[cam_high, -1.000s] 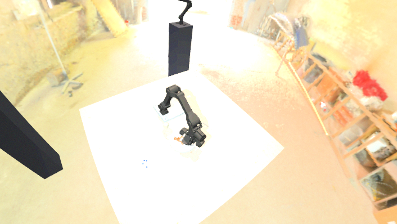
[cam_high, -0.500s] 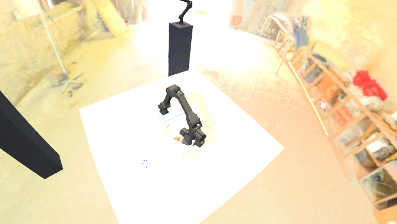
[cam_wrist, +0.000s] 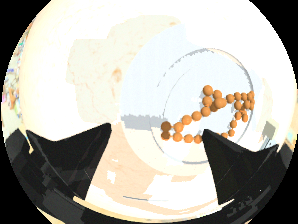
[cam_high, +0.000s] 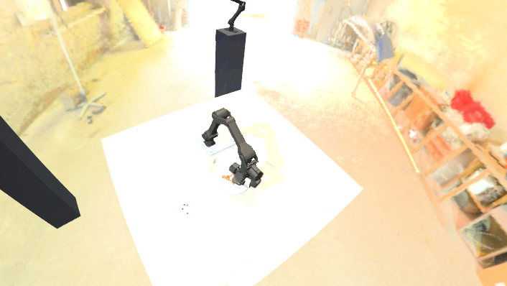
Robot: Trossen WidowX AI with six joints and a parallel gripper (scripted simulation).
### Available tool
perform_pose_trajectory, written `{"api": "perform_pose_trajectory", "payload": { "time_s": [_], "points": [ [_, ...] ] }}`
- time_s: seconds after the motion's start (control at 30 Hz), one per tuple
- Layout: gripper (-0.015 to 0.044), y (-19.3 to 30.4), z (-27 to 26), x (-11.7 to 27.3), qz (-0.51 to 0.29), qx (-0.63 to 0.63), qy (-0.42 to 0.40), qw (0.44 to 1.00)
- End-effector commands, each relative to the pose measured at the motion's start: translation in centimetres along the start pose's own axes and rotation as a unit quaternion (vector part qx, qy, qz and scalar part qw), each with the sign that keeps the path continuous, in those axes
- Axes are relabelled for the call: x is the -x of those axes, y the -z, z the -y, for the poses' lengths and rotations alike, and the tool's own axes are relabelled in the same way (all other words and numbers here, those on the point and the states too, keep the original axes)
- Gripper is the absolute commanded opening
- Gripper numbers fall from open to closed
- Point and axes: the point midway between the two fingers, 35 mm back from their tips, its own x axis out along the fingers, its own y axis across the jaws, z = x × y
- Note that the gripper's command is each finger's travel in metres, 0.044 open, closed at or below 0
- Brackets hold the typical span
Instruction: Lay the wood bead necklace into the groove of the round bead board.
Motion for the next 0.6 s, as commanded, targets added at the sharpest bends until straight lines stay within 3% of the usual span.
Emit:
{"api": "perform_pose_trajectory", "payload": {
  "time_s": [0.0,0.5,0.57],
  "points": [
    [0.0440,-0.03,-0.07,0.13,0.001,-0.003,-0.001,1.000],
    [0.0440,-0.03,-0.07,0.13,0.001,-0.003,-0.001,1.000],
    [0.0387,-0.18,0.13,0.24,0.001,0.027,-0.001,1.000]
  ]
}}
